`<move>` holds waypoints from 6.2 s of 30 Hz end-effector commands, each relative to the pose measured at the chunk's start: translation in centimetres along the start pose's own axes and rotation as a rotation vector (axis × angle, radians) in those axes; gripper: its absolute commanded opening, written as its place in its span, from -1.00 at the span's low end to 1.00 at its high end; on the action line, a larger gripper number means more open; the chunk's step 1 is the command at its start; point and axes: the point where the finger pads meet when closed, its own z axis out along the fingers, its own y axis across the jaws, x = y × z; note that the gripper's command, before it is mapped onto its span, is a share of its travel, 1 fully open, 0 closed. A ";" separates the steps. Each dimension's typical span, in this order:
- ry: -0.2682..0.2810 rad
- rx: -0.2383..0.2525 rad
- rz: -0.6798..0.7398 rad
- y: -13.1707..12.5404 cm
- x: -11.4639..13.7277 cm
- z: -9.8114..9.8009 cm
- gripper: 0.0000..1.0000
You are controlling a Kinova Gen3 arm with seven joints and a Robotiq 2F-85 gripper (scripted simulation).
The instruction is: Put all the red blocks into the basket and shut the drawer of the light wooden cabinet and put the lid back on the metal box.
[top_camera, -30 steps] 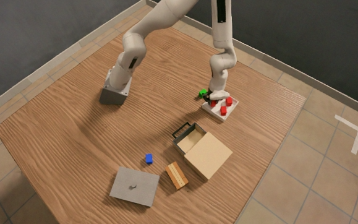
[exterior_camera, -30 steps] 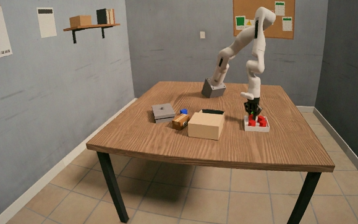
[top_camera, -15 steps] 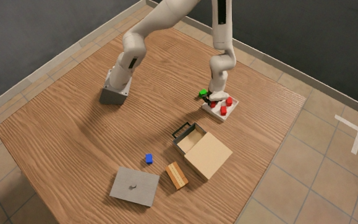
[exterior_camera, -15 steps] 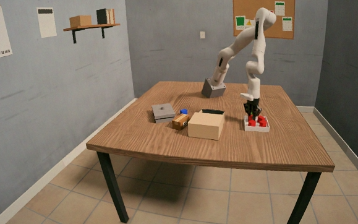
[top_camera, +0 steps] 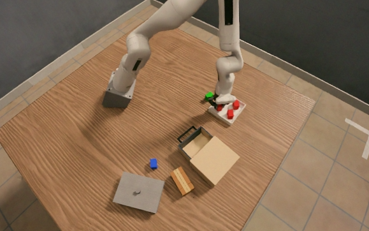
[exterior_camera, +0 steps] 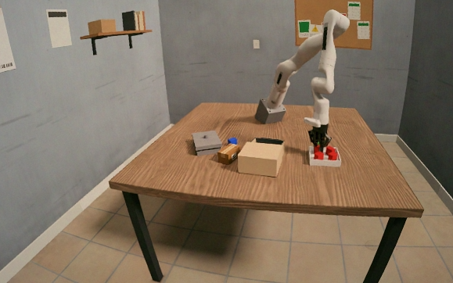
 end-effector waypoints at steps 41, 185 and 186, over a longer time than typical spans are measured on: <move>0.007 -0.002 0.002 0.1 0.3 0.2 0.23; 0.009 -0.001 -0.001 0.0 0.1 -15.7 0.23; 0.009 -0.001 -0.001 0.0 0.1 -15.7 0.23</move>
